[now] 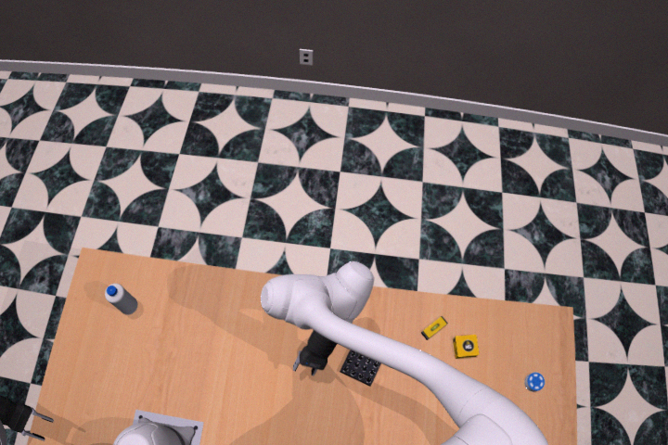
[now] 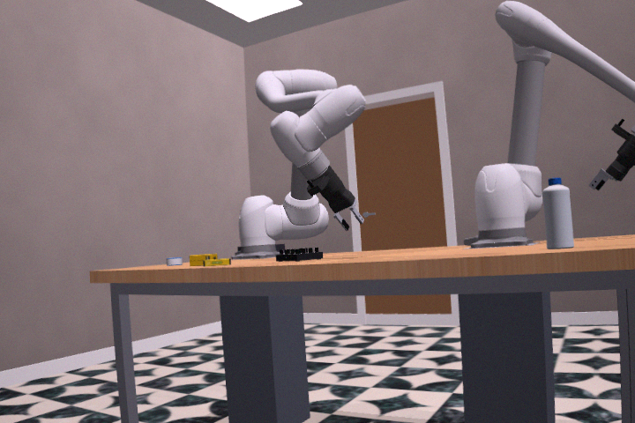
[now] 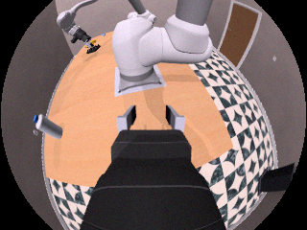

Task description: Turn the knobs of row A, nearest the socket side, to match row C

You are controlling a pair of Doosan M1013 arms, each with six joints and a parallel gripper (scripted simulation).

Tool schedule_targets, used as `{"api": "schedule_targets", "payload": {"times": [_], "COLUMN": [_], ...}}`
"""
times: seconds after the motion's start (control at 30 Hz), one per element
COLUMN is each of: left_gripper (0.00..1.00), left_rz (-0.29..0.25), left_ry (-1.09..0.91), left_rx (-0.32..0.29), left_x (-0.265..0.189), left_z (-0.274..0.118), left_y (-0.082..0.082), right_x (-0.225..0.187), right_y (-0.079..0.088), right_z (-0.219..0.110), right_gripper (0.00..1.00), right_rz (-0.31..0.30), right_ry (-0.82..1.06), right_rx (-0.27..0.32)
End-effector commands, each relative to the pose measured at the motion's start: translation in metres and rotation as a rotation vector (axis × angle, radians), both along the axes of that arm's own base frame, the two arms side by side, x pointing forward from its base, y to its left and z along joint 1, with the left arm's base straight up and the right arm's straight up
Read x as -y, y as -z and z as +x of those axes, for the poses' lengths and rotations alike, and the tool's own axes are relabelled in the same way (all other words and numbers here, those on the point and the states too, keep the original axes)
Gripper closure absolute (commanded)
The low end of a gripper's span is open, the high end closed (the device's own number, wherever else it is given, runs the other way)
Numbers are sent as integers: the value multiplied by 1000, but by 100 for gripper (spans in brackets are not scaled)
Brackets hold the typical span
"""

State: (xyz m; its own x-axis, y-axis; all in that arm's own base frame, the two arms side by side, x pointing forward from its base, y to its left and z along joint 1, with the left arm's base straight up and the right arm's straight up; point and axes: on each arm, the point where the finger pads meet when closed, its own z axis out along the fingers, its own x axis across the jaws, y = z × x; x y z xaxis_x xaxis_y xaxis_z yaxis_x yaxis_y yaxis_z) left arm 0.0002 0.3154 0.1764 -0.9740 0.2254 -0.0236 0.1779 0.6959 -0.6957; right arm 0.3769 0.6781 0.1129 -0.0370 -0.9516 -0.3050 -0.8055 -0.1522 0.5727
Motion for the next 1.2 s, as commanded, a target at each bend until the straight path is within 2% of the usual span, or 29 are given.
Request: {"api": "schedule_targets", "payload": {"times": [0.0, 0.4, 0.9, 0.97, 1.0, 1.07, 1.13, 1.17], "left_gripper": [0, 0, 0, 0, 0, 0, 0, 0], "left_rz": [1, -7, -9, -9, -9, -9, -9, -9], "left_ry": [-61, -240, -272, -272, -272, -272, -272, -272], "left_rx": [-14, -55, -62, -62, -62, -62, -62, -62], "left_x": [-3, -7, -8, -8, -8, -8, -8, -8], "left_z": [-8, -31, -35, -35, -35, -35, -35, -35], "left_y": [4, 15, 18, 18, 18, 18, 18, 18], "right_x": [0, 0, 0, 7, 16, 16, 39, 42], "right_y": [-1, -1, -2, 0, 4, 4, 11, 11], "right_z": [0, 0, 1, 3, 6, 6, 13, 14], "right_gripper": [0, 0, 0, 0, 0, 0, 0, 0], "right_rz": [2, 2, 3, 13, 23, 23, 49, 52], "right_ry": [0, 0, -1, -32, -69, -69, -174, -190], "right_rx": [1, 1, 3, 36, 74, 74, 172, 186]}}
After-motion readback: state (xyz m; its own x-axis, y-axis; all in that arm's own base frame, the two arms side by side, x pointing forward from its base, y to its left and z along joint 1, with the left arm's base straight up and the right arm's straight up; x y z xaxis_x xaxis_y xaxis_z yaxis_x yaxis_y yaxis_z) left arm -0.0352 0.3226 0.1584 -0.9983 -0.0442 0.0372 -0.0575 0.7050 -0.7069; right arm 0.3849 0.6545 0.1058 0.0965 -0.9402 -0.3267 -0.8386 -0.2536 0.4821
